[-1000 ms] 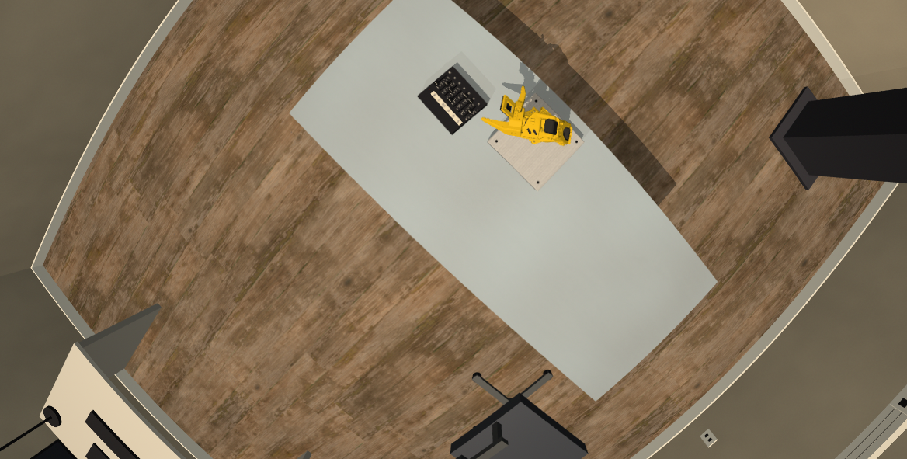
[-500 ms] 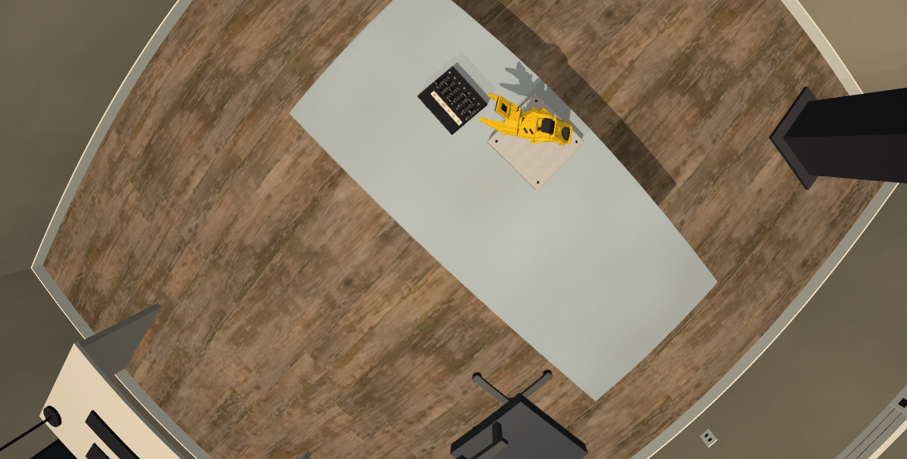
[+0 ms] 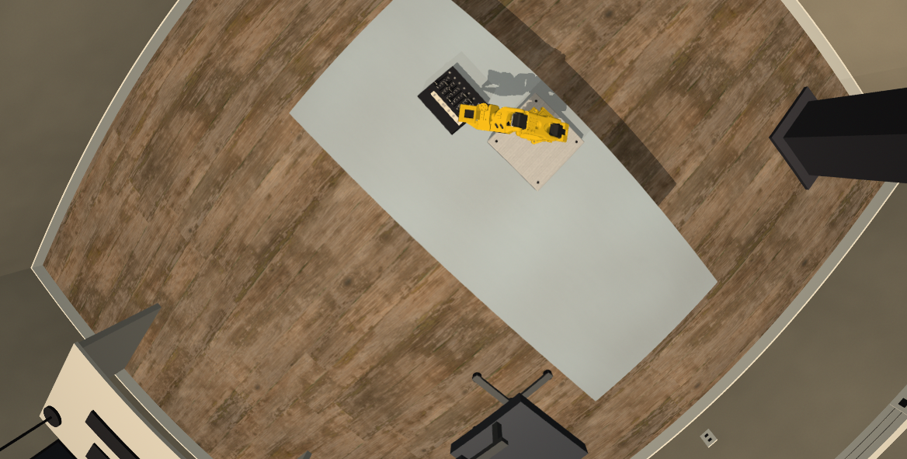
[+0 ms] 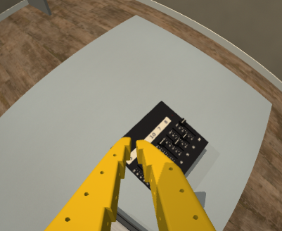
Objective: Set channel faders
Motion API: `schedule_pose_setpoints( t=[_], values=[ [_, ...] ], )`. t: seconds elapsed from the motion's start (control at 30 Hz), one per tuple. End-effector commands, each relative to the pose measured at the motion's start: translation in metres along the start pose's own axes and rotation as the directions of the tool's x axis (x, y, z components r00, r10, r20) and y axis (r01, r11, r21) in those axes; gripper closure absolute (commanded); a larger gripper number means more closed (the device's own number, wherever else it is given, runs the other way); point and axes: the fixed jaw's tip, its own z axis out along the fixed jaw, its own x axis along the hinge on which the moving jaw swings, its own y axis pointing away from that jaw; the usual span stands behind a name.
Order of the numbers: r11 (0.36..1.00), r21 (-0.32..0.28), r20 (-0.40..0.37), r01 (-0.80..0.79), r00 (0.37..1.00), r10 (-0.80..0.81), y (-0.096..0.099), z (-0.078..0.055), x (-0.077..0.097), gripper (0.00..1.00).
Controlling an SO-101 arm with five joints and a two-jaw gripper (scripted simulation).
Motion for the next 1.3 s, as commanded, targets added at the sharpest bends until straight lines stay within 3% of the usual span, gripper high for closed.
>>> schedule_pose_setpoints(
  t=[0.0,0.17,0.23,0.4,0.53,1.27],
  values=[
    [0.981,-0.058,-0.175,0.187,0.965,-0.194,0.003,0.029,0.009,1.00],
    [0.916,-0.174,-0.314,0.362,0.861,-0.400,0.006,0.060,0.031,1.00],
    [0.916,-0.174,-0.314,0.362,0.861,-0.400,0.006,0.060,0.031,1.00],
    [0.842,-0.289,-0.380,0.455,0.753,-0.537,0.007,0.079,0.050,1.00],
    [0.804,-0.343,-0.398,0.485,0.701,-0.593,0.008,0.087,0.059,1.00],
    [0.790,-0.362,-0.402,0.494,0.682,-0.611,0.008,0.089,0.062,1.00]
  ],
)
